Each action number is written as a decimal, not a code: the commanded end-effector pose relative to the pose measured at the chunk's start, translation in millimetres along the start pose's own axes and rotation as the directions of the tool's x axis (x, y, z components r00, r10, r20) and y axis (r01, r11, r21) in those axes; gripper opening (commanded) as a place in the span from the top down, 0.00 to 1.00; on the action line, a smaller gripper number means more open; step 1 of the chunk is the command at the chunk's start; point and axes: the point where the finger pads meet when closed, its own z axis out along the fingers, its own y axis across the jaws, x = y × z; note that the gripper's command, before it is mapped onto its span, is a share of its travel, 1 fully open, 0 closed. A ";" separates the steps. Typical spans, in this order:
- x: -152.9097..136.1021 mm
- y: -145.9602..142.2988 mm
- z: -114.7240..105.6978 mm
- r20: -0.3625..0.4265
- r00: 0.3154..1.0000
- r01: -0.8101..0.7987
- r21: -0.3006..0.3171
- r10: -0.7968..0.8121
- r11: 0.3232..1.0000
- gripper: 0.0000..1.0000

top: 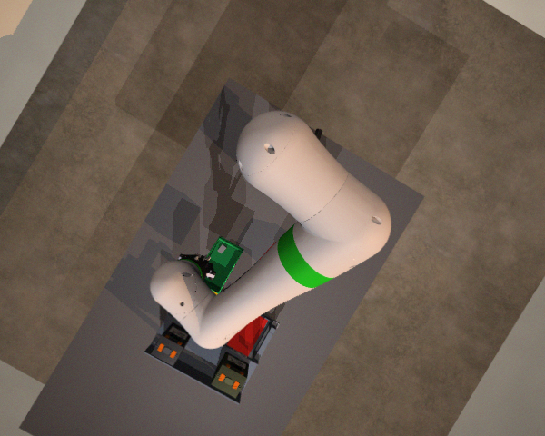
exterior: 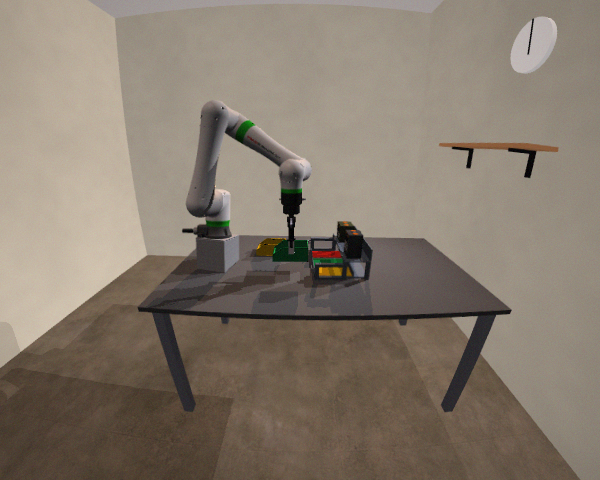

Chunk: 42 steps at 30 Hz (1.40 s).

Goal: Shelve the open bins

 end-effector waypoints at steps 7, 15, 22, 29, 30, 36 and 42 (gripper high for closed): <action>1.5 12.4 -0.2 0.000 1.000 0.000 0.000 0.000 1.000 1.00; 3.8 29.1 -0.2 0.000 1.000 0.000 0.000 0.000 1.000 1.00; 7.2 53.7 -0.3 0.000 1.000 -0.001 0.000 0.001 1.000 1.00; 9.6 71.7 -0.3 0.000 1.000 -0.001 0.000 0.001 1.000 1.00; 10.1 75.2 -0.3 0.000 1.000 -0.001 0.000 0.001 1.000 1.00; 12.6 93.8 -0.3 0.000 1.000 -0.001 0.000 0.001 1.000 1.00; 14.5 107.2 -0.4 0.000 1.000 -0.001 0.000 0.001 1.000 1.00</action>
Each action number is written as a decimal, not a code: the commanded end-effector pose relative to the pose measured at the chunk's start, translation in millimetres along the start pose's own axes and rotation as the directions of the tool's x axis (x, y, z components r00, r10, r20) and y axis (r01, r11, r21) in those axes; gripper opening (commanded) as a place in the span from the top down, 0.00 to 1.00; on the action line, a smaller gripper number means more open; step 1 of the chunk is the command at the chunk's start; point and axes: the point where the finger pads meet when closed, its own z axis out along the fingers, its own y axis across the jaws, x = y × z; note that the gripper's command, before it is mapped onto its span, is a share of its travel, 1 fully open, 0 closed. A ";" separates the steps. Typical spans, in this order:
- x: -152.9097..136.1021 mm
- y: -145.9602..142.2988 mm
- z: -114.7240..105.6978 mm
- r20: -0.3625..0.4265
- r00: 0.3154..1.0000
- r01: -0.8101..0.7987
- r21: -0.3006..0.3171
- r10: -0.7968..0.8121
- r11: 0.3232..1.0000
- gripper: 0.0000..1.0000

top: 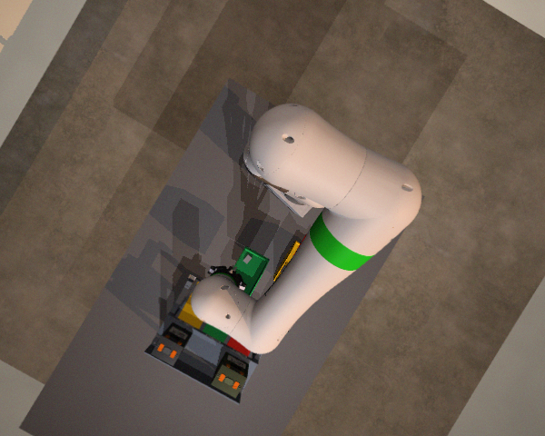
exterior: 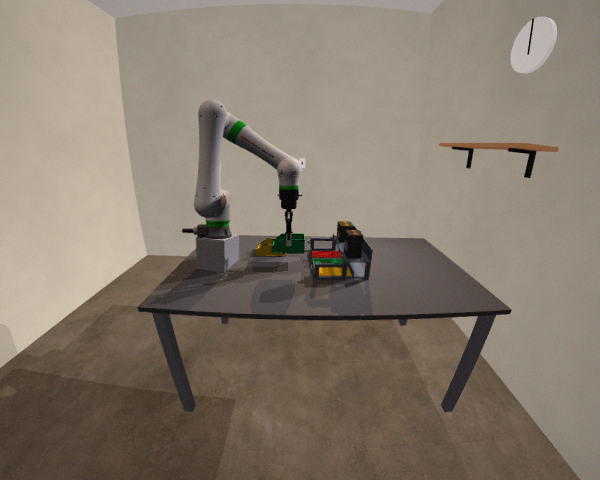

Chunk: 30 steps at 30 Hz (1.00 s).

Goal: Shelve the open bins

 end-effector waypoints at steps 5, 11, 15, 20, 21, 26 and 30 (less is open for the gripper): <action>1.3 11.6 -0.3 0.001 1.000 0.000 0.001 0.000 1.000 1.00; 1.9 16.0 -0.3 0.001 1.000 -0.001 0.001 0.001 1.000 1.00; 2.0 16.5 -0.3 0.001 1.000 -0.001 0.001 0.001 1.000 1.00; 2.0 16.5 -0.3 0.001 1.000 -0.001 0.001 0.001 1.000 1.00; 2.0 16.5 -0.3 0.001 1.000 -0.001 0.001 0.001 1.000 1.00; 2.0 16.5 -0.3 0.001 1.000 -0.001 0.001 0.001 1.000 1.00; 1.9 16.5 -0.2 0.001 1.000 -0.001 0.001 0.001 1.000 1.00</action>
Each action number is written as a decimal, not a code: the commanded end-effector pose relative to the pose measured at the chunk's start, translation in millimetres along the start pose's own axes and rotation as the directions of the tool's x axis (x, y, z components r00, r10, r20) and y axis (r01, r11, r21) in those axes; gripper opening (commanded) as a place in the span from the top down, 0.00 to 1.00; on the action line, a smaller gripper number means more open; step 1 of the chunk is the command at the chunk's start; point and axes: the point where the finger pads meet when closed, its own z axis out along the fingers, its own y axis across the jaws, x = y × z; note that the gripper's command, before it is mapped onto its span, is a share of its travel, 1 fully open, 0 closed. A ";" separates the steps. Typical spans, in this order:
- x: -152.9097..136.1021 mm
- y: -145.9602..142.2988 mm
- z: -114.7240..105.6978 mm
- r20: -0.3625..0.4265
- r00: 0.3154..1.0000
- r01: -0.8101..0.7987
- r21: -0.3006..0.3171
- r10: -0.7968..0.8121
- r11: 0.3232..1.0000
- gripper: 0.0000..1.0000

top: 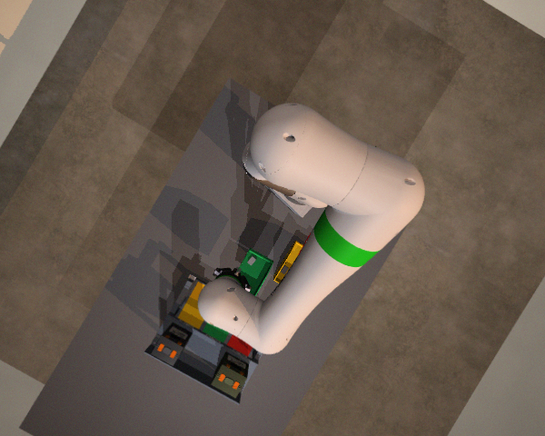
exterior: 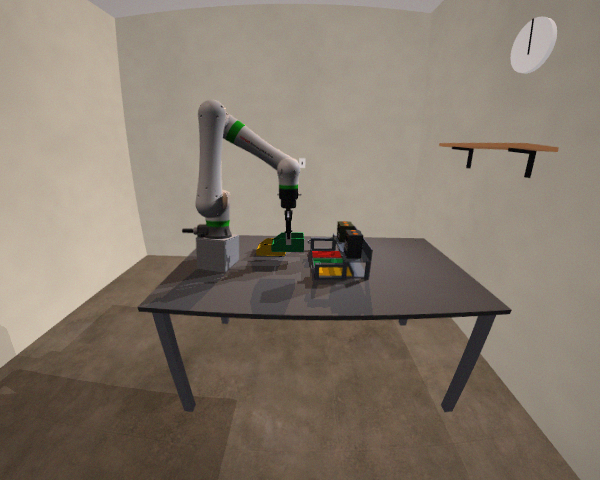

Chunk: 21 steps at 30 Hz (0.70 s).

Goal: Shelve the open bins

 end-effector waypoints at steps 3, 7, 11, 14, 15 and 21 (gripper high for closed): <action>-1.3 -0.1 1.2 0.000 1.000 0.000 0.000 0.000 1.000 1.00; -2.9 -0.1 3.4 0.000 1.000 0.000 0.000 0.000 1.000 1.00; -8.6 -0.1 10.8 0.000 1.000 0.000 0.000 0.000 1.000 1.00; -14.6 -0.1 18.7 0.000 1.000 0.000 0.000 0.000 1.000 1.00; -16.8 -0.1 21.6 0.000 1.000 0.000 0.000 0.000 1.000 1.00; -29.9 0.0 38.8 0.000 1.000 0.000 0.000 0.000 1.000 1.00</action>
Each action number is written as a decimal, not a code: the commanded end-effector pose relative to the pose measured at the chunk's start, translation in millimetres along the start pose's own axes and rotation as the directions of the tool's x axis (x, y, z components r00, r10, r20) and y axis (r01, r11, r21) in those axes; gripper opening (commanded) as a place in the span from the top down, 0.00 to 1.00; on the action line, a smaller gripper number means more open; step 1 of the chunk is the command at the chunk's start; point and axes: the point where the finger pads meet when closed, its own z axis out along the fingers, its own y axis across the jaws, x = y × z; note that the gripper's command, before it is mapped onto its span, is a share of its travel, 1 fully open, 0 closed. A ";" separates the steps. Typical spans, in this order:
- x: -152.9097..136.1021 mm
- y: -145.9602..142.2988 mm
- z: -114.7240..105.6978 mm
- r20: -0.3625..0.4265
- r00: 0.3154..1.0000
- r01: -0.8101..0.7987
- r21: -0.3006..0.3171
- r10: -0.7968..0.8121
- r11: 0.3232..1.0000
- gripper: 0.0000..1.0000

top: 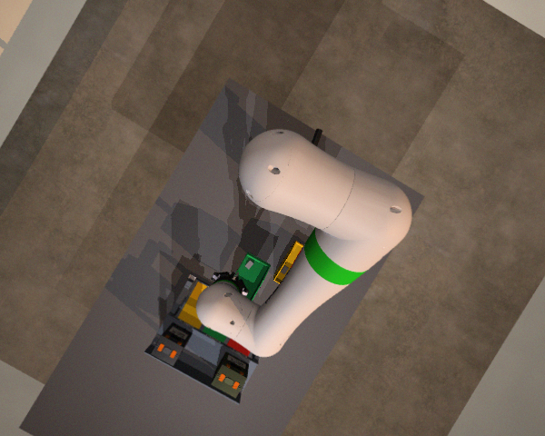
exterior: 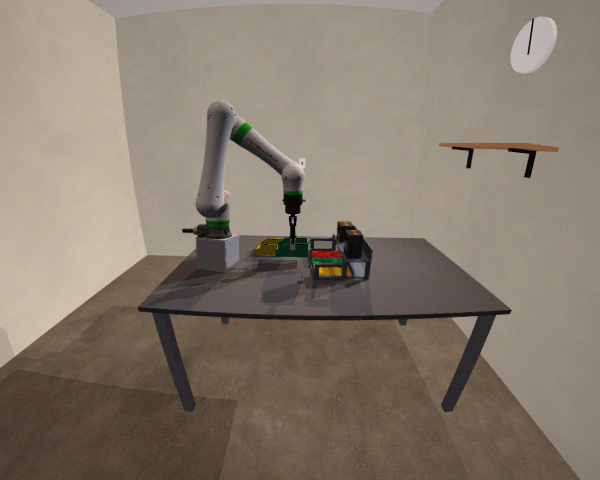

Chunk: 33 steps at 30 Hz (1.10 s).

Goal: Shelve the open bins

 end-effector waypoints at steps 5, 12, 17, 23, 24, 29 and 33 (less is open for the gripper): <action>-13.4 -0.1 16.9 0.000 1.000 0.000 0.000 0.000 1.000 1.00; -18.5 -0.1 23.5 0.000 1.000 0.000 0.000 0.000 1.000 1.00; -18.6 -0.1 23.7 0.000 1.000 0.000 0.000 0.000 1.000 1.00; -18.6 -0.1 23.7 0.000 1.000 0.000 0.000 0.000 1.000 1.00; -18.6 -0.1 23.7 0.000 1.000 0.000 0.000 0.000 1.000 1.00; -18.6 -0.1 23.7 0.000 1.000 0.000 0.000 0.000 1.000 1.00; -18.6 -0.1 23.6 -0.001 1.000 0.000 0.000 0.000 1.000 1.00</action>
